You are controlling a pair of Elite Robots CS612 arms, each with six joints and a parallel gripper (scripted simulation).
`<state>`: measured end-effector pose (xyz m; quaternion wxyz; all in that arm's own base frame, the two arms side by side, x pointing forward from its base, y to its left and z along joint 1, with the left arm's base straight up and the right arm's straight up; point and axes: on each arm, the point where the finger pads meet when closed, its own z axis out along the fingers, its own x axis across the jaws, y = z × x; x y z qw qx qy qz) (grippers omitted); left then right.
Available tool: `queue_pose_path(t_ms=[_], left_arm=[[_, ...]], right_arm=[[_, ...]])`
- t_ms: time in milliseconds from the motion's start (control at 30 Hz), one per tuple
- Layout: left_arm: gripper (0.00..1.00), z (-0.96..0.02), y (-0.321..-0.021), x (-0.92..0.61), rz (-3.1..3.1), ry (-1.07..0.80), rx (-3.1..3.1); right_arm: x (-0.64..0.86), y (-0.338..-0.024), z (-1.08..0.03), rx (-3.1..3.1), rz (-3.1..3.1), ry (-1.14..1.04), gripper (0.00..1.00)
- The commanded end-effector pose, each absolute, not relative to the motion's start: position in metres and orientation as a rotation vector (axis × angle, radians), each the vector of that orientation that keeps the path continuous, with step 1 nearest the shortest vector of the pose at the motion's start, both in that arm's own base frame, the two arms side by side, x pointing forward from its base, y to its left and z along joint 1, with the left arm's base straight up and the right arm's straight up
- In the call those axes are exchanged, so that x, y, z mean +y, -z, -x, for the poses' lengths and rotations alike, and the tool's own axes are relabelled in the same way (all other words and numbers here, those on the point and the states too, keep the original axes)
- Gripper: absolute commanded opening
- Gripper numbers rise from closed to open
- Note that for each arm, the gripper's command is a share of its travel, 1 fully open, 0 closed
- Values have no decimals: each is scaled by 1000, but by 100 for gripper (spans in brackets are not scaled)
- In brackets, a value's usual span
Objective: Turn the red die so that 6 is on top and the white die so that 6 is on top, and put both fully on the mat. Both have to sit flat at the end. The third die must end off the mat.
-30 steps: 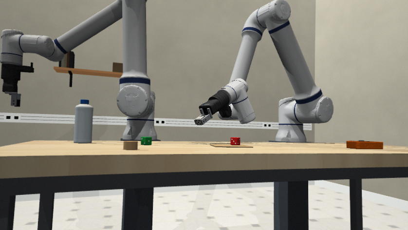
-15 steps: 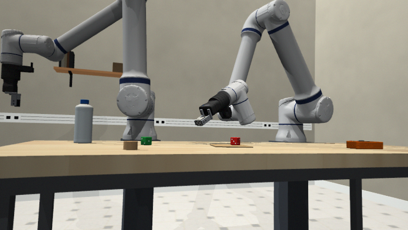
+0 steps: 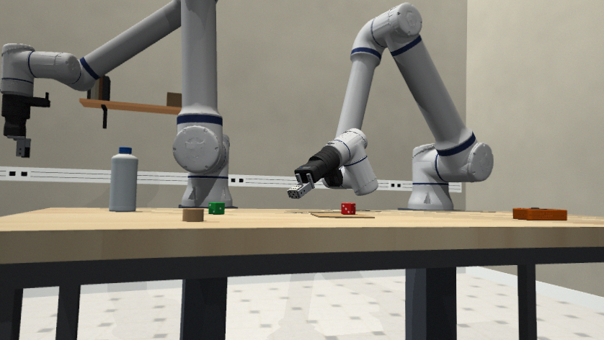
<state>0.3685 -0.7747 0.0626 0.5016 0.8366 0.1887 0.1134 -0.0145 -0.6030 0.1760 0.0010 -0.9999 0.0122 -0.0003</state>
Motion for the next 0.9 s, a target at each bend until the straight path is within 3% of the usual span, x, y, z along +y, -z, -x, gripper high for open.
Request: queue_pose_path(t_ms=[0, 300, 867], left_arm=[[57, -369, -52, -775, -2020, -274, 456], [57, -369, -35, -775, -2020, -274, 456], [57, -369, -35, -775, -2020, -274, 456]], right_arm=[[-604, -177, 15, 38, 3141, 0, 100], [-604, -177, 15, 38, 3141, 0, 100], [-604, -177, 15, 38, 3141, 0, 100]])
